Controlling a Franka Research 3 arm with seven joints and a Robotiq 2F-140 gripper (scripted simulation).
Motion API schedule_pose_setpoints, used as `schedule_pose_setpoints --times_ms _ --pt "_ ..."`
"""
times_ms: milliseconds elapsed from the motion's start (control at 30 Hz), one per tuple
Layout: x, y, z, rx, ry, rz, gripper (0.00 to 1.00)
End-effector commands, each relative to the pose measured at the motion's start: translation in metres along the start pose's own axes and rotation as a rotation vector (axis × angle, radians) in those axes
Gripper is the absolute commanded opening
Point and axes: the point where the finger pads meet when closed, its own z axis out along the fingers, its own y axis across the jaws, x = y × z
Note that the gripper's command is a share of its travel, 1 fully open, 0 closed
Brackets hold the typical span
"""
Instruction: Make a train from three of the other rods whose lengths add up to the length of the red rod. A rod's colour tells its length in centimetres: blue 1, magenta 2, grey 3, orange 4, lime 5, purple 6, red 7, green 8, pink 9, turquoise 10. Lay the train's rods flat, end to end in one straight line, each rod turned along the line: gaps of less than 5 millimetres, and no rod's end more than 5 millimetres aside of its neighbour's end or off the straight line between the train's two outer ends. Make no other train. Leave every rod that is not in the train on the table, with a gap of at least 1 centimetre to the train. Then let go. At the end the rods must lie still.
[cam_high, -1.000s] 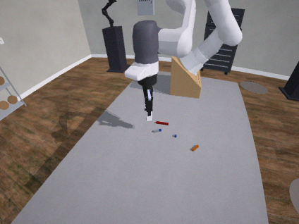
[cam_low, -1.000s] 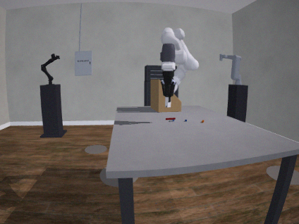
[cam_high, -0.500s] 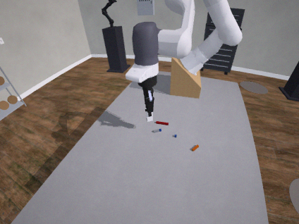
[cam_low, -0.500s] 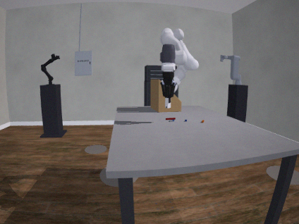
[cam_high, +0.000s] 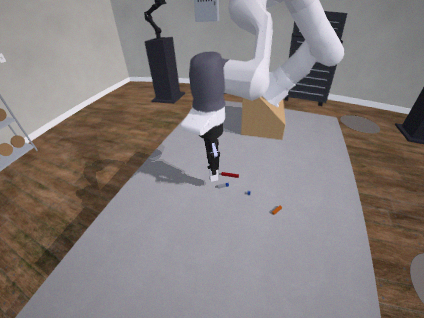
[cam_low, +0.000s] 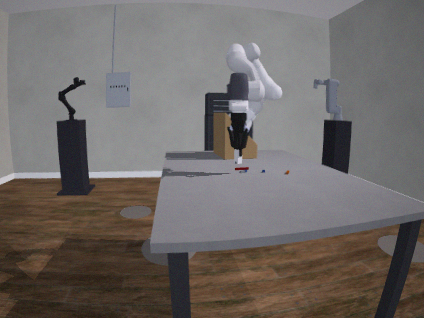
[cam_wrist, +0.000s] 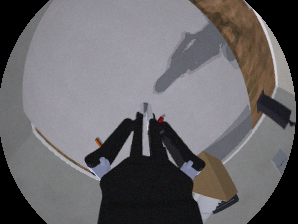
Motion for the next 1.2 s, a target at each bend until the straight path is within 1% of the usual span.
schedule_pose_setpoints --times_ms 0,200,367,1167 --pt "0.005 -0.004 0.014 0.01 0.013 0.003 0.03" --pt "0.005 -0.004 0.03 0.01 0.013 0.003 0.03" --pt "0.005 -0.004 0.034 0.01 0.013 0.003 0.03" --pt "0.005 -0.004 0.035 0.01 0.013 0.003 0.03"
